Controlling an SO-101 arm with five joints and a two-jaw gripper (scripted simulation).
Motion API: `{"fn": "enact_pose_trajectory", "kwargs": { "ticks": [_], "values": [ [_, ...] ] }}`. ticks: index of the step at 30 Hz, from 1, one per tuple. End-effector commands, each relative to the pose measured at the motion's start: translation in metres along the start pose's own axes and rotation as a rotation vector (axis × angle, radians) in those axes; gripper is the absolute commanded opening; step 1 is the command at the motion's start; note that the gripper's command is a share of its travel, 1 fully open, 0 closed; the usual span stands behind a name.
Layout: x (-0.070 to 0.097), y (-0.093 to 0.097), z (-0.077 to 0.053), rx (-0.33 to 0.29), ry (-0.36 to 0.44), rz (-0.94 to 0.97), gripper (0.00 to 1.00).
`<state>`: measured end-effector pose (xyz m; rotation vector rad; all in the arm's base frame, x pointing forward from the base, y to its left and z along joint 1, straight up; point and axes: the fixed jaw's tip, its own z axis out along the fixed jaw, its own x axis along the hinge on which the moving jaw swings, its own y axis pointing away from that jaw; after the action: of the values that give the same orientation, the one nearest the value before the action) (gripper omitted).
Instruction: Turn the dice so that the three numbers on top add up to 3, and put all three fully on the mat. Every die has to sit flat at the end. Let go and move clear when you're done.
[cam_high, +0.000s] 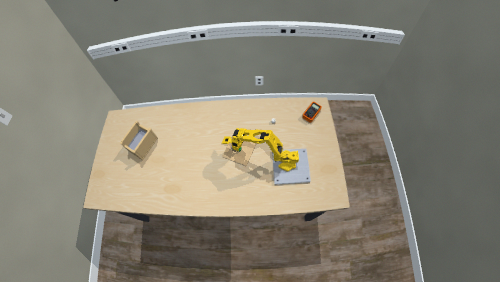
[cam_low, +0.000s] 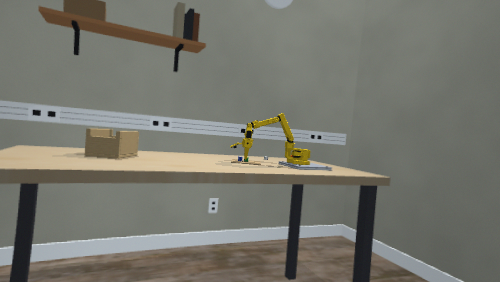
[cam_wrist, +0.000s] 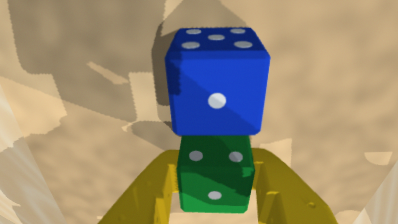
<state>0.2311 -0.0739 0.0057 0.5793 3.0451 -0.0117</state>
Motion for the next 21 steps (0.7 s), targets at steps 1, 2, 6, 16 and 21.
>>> {"fn": "enact_pose_trajectory", "kwargs": {
  "ticks": [1, 2, 6, 16, 21],
  "values": [
    [0.005, -0.0014, 0.0061, 0.0, 0.028, -0.002, 0.11],
    [0.005, -0.0014, 0.0061, 0.0, 0.028, -0.002, 0.11],
    [0.005, -0.0014, 0.0061, 0.0, 0.028, -0.002, 0.12],
    [0.005, -0.0014, 0.0061, 0.0, 0.028, -0.002, 0.2],
    [0.005, -0.0014, 0.0061, 0.0, 0.028, -0.002, 0.24]
  ]
}}
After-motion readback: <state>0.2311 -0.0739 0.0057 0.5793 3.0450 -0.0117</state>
